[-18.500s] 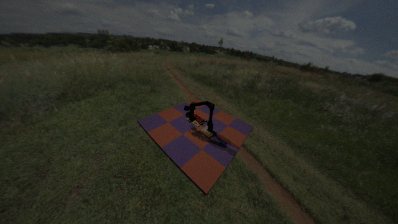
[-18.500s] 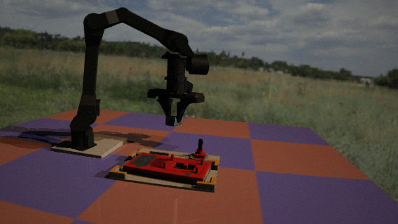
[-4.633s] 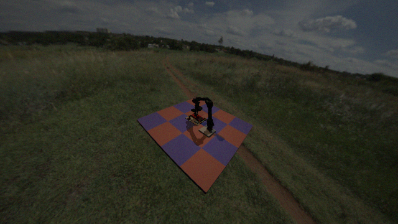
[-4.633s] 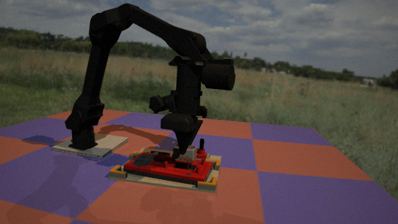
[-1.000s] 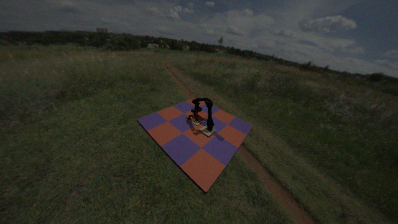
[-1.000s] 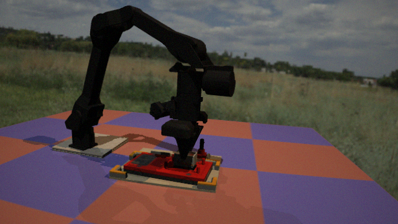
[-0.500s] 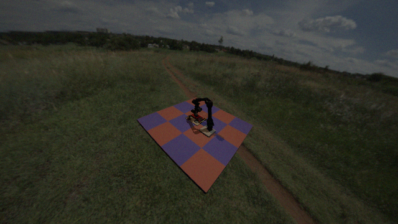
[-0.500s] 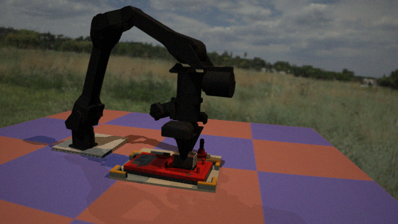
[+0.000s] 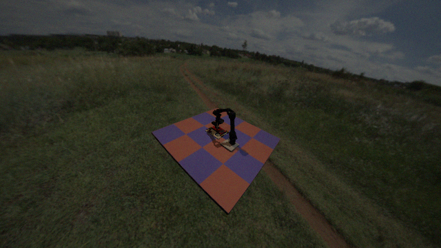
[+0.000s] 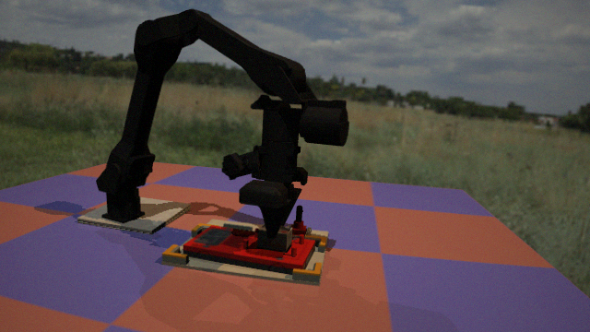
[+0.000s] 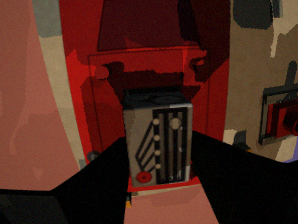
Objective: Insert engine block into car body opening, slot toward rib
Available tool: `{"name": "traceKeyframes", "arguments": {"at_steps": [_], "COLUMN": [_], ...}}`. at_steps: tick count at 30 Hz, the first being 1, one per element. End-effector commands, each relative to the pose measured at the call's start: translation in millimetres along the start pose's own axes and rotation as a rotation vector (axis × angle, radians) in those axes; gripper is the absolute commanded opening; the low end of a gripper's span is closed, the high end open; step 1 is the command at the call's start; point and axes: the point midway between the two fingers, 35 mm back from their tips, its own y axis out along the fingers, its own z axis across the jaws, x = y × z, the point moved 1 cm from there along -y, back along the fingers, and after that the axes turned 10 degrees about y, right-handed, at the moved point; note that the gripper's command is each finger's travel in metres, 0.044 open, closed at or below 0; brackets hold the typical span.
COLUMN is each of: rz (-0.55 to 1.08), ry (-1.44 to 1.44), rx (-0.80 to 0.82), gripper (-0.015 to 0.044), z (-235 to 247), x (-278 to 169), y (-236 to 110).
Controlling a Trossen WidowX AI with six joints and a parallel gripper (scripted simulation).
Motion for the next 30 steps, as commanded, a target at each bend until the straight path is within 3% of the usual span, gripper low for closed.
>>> {"name": "traceKeyframes", "arguments": {"at_steps": [1, 30], "rz": [0.000, 0.000], "ry": [0.006, 0.007], "rx": [-0.003, -0.003], "gripper": [0.0159, 0.0159], "z": [-0.3, -0.3], "x": [0.0, -0.1], "y": [0.9, 4.8]}}
